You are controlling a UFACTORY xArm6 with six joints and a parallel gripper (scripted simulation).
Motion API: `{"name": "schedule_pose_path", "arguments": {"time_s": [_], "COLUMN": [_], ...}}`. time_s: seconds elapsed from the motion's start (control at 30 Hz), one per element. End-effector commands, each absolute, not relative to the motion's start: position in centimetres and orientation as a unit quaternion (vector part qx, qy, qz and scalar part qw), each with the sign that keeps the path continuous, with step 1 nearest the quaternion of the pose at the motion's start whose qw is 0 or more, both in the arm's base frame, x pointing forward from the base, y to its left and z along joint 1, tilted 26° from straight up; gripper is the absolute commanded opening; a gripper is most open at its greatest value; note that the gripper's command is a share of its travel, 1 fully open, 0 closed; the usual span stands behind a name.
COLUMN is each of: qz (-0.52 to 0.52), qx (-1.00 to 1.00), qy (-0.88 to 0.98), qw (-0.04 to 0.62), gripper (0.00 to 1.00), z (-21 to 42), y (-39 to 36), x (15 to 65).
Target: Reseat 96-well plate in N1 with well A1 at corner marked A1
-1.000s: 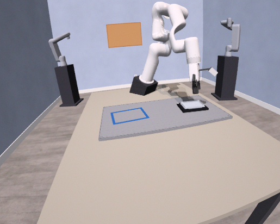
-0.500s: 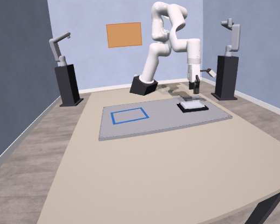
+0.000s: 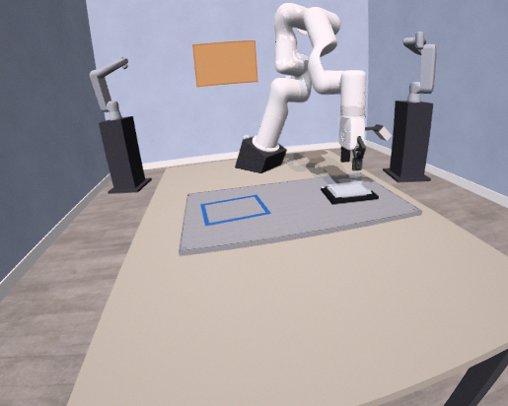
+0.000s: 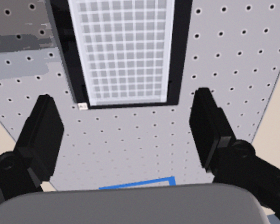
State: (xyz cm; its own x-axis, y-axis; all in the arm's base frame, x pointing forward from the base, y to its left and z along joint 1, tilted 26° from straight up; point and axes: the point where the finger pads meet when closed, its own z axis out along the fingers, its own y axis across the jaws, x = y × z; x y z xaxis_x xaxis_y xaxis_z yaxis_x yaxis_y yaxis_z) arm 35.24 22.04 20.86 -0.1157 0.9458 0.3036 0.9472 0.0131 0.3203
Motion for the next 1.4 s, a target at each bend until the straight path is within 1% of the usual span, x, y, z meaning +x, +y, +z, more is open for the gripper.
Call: {"name": "schedule_pose_path", "arguments": {"time_s": [0.0, 1.37], "qz": [-0.228, -0.228], "qx": [-0.664, -0.665], "qy": [-0.712, -0.712], "qw": [0.001, 0.001], "gripper": [1.0, 1.0], "z": [20.9, 15.6], "y": [22.1, 24.0], "x": [35.3, 37.1]}}
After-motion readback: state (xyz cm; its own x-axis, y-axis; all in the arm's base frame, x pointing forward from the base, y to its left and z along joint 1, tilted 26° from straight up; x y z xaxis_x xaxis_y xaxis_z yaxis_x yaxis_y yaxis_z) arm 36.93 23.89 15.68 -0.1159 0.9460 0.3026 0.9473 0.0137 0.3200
